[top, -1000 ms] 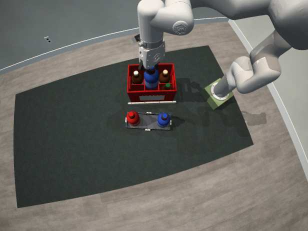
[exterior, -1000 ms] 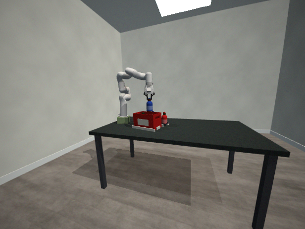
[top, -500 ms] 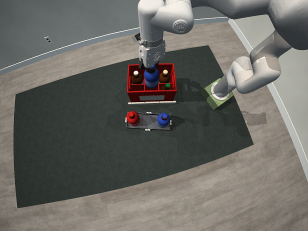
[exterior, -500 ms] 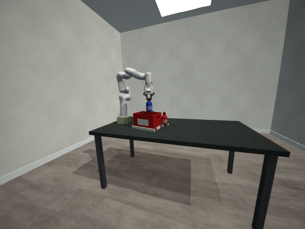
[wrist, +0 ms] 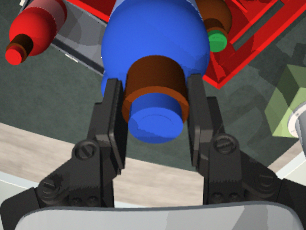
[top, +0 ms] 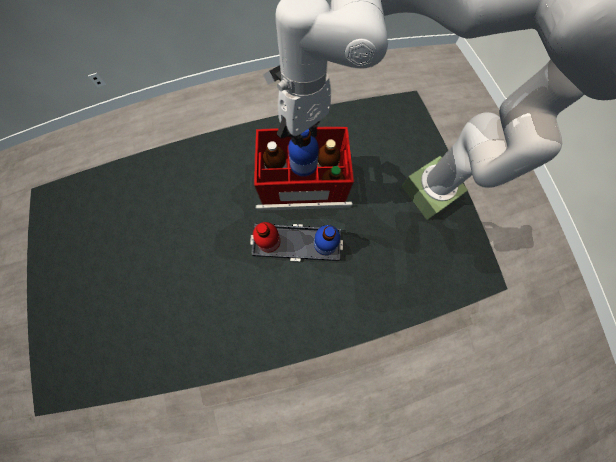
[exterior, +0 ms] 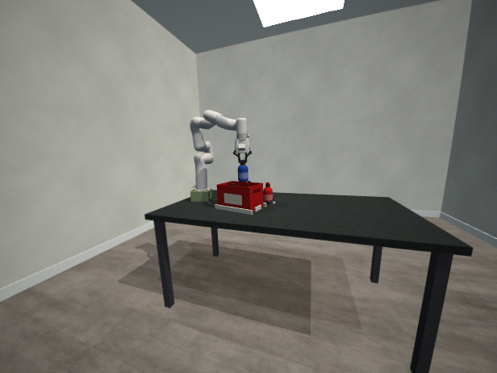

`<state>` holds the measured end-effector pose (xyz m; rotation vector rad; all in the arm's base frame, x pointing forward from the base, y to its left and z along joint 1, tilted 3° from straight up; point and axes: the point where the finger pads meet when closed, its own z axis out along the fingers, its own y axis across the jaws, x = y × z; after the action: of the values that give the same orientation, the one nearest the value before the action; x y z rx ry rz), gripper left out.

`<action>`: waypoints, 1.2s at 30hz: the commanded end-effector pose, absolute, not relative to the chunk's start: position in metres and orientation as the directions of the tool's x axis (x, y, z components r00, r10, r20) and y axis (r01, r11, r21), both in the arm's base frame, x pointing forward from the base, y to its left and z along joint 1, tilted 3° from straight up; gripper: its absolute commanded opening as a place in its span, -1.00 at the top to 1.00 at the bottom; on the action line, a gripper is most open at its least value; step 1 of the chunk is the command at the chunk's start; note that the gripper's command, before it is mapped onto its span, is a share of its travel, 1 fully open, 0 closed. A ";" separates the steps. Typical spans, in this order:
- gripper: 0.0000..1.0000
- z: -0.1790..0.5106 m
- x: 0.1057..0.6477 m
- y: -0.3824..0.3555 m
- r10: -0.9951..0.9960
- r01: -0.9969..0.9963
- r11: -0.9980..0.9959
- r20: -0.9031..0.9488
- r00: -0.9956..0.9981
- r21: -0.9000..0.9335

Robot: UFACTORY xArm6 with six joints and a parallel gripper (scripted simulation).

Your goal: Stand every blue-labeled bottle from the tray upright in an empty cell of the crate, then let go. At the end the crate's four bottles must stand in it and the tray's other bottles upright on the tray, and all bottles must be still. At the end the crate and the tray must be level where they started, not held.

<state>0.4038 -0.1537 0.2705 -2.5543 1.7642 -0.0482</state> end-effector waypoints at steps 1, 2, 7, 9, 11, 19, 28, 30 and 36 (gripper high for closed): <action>1.00 0.273 0.405 -0.154 -0.935 -0.934 -0.354 0.008 0.354 -0.052; 1.00 0.273 0.405 -0.154 -0.935 -0.934 -0.354 0.008 0.354 -0.052; 1.00 0.272 0.405 -0.154 -0.935 -0.934 -0.354 0.008 0.354 -0.052; 1.00 0.272 0.405 -0.154 -0.935 -0.934 -0.354 0.008 0.354 -0.052; 1.00 0.272 0.405 -0.154 -0.935 -0.934 -0.354 0.008 0.354 -0.052; 1.00 0.268 0.405 -0.154 -0.935 -0.934 -0.354 0.008 0.354 -0.052; 1.00 0.262 0.405 -0.154 -0.935 -0.934 -0.354 0.008 0.354 -0.052; 1.00 0.260 0.405 -0.154 -0.935 -0.934 -0.354 0.008 0.354 -0.052; 1.00 0.253 0.406 -0.154 -0.935 -0.934 -0.354 0.008 0.354 -0.052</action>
<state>0.4044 -0.1538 0.2563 -2.5542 1.7643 -0.0485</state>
